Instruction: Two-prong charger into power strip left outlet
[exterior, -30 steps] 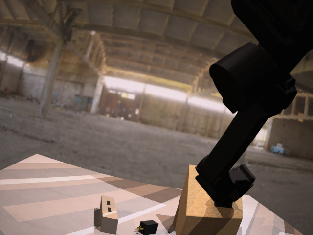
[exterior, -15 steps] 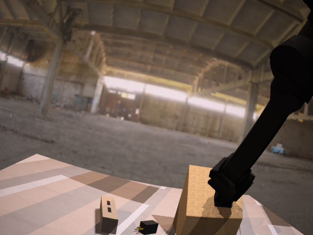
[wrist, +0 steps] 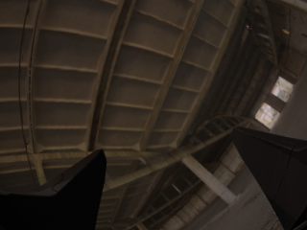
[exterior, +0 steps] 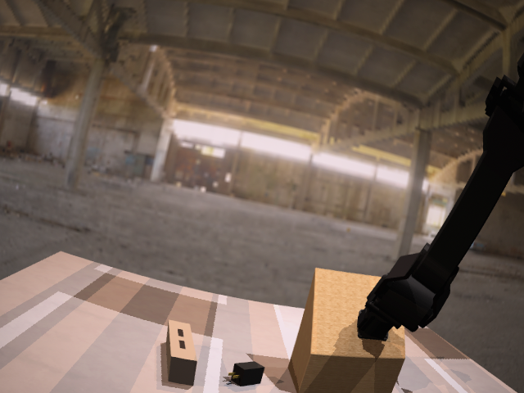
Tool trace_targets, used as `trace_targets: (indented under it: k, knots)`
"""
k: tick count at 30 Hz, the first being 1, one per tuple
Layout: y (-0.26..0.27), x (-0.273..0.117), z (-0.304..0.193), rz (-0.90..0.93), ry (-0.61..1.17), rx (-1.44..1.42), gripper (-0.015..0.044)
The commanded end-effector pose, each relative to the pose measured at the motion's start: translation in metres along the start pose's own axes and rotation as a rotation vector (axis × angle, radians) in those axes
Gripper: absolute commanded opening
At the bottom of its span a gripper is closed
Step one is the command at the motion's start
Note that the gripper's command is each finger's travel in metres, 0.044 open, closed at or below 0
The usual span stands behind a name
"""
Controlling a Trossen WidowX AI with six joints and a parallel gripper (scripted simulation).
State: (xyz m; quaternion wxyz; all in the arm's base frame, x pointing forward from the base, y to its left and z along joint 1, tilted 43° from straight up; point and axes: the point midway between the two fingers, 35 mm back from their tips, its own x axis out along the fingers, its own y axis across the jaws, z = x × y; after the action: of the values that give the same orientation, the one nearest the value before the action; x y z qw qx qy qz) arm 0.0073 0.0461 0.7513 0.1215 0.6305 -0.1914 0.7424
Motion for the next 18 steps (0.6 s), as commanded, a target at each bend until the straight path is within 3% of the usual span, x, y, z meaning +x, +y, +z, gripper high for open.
trace_targets:
  k: [1, 18]
  knots:
    - [0.031, 0.001, -0.001, 0.078, -0.018, 0.046, 0.0440]
    - [0.169, -0.022, 0.024, 0.444, -0.123, 0.260, 0.0440]
